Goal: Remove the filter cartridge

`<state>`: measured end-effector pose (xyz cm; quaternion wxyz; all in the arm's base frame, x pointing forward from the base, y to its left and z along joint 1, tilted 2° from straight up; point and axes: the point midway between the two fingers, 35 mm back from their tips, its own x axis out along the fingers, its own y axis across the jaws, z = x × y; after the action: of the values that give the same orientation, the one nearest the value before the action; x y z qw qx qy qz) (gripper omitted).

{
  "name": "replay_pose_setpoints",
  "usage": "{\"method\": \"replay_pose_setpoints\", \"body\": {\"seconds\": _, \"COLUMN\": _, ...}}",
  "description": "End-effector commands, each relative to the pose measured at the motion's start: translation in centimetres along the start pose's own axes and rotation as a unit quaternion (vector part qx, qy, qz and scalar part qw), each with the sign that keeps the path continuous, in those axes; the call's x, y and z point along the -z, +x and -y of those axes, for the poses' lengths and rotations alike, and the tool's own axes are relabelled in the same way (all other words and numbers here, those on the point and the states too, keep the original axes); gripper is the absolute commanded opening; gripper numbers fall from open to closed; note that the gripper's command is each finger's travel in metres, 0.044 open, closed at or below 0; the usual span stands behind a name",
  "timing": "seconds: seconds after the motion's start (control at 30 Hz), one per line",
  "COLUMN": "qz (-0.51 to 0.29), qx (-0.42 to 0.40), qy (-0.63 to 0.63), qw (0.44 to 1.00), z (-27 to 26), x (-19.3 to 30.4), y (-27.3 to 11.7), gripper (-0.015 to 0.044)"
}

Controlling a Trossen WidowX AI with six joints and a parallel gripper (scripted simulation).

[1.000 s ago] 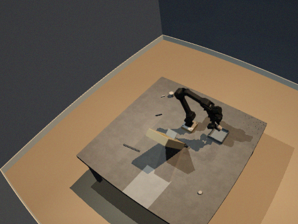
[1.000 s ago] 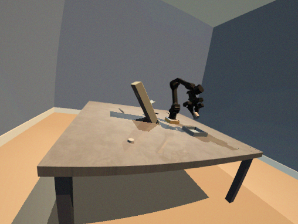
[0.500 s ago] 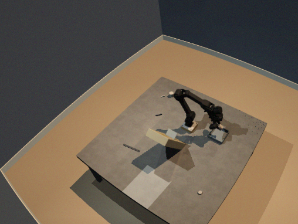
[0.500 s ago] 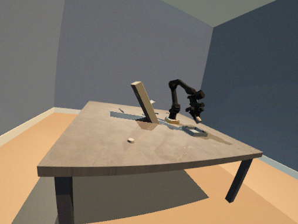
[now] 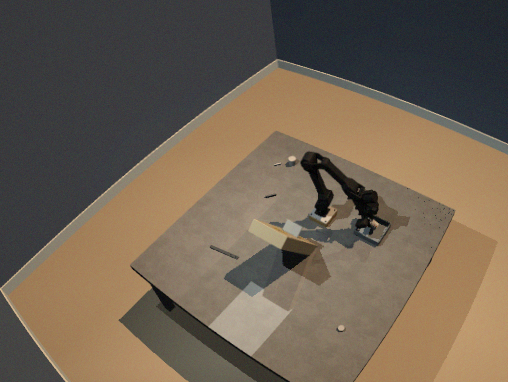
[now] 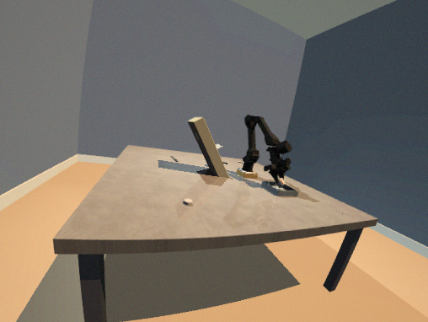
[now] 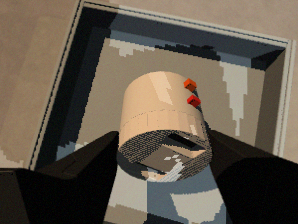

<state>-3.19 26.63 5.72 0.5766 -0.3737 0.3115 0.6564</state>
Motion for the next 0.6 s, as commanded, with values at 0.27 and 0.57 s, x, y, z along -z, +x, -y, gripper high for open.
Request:
{"method": "replay_pose_setpoints", "body": {"seconds": 0.27, "qz": -0.001, "qx": 0.000, "qy": 0.000, "qw": 1.000, "z": 0.00, "x": 0.16, "y": 0.15, "gripper": 0.0210}}
{"method": "replay_pose_setpoints", "body": {"seconds": 0.57, "qz": -0.001, "qx": 0.000, "qy": 0.000, "qw": 1.000, "z": 0.00, "x": 0.16, "y": 0.15, "gripper": 0.0440}}
